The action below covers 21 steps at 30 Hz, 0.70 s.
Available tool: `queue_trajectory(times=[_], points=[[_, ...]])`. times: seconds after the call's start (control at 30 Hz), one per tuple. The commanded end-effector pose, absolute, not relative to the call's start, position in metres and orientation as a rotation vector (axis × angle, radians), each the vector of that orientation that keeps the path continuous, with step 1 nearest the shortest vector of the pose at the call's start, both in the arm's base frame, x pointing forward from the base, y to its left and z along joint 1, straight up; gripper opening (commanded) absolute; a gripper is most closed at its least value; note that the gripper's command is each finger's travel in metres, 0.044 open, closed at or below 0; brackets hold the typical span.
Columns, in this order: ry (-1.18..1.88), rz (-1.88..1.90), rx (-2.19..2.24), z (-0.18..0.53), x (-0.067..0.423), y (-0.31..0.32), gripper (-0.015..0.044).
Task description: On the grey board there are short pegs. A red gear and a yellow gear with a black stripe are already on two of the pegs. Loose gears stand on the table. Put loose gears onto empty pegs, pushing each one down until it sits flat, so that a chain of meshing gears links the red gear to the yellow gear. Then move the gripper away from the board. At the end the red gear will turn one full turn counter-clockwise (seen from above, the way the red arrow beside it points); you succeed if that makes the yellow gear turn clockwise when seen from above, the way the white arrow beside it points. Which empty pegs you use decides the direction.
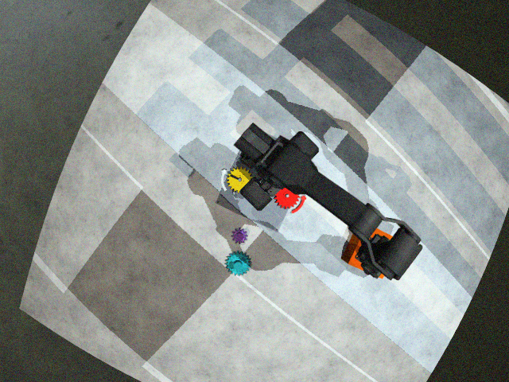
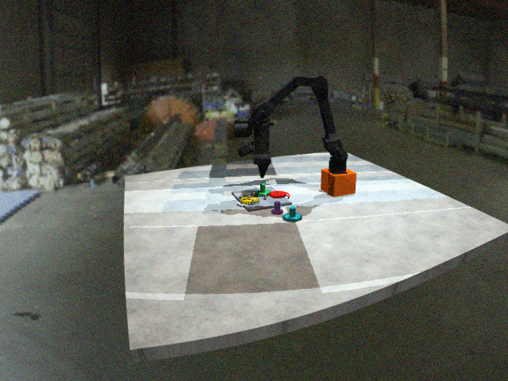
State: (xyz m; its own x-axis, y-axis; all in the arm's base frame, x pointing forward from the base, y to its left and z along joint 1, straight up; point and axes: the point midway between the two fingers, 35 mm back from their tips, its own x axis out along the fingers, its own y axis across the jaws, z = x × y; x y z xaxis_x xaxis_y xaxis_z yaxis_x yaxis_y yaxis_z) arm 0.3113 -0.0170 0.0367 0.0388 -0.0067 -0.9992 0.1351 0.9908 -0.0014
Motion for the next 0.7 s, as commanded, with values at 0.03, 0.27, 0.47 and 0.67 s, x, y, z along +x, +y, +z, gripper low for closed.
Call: queue_trajectory(times=[0.03, 0.27, 0.47, 0.67], points=[[1.529, 0.174, -0.184, 0.035, 0.316, 0.034, 0.0271], [1.393, 0.774, -0.79, 0.035, 0.299, 0.141, 0.044], [1.332, 0.918, -0.936, 0.035, 0.289, 0.162, 0.044], [1.332, 0.918, -0.936, 0.035, 0.289, 0.162, 0.044]])
